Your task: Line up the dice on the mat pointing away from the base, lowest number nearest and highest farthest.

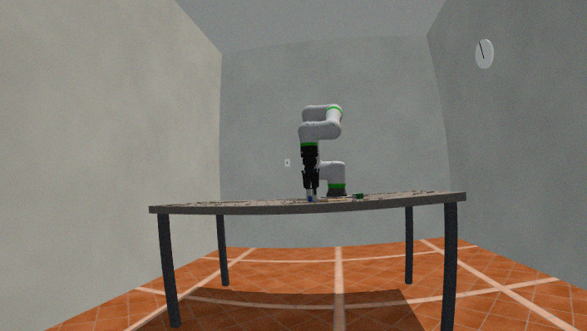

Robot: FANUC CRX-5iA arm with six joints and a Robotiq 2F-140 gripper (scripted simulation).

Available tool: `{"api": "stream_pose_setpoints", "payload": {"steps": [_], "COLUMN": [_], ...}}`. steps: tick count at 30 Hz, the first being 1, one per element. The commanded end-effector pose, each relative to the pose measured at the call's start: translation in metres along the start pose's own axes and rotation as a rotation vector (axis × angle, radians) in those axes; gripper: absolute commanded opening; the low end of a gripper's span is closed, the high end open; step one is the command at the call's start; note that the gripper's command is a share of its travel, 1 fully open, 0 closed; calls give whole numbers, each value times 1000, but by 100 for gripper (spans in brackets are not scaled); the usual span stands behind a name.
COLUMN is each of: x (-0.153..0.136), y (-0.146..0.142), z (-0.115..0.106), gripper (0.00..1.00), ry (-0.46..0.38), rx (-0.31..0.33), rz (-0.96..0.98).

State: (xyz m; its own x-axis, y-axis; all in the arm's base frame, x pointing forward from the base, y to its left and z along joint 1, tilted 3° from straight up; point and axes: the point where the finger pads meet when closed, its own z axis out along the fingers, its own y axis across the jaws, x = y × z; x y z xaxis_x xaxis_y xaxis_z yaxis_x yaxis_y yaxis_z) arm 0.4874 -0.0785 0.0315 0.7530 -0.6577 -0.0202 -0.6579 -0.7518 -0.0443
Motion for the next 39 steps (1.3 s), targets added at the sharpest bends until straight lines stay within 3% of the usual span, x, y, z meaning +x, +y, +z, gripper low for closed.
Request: {"api": "stream_pose_setpoints", "payload": {"steps": [1, 2, 39], "x": [0, 0, 0], "y": [0, 0, 0], "z": [0, 0, -4], "gripper": [28, 16, 16], "ry": [0, 0, 0], "rx": [0, 0, 0], "rz": [0, 0, 0]}}
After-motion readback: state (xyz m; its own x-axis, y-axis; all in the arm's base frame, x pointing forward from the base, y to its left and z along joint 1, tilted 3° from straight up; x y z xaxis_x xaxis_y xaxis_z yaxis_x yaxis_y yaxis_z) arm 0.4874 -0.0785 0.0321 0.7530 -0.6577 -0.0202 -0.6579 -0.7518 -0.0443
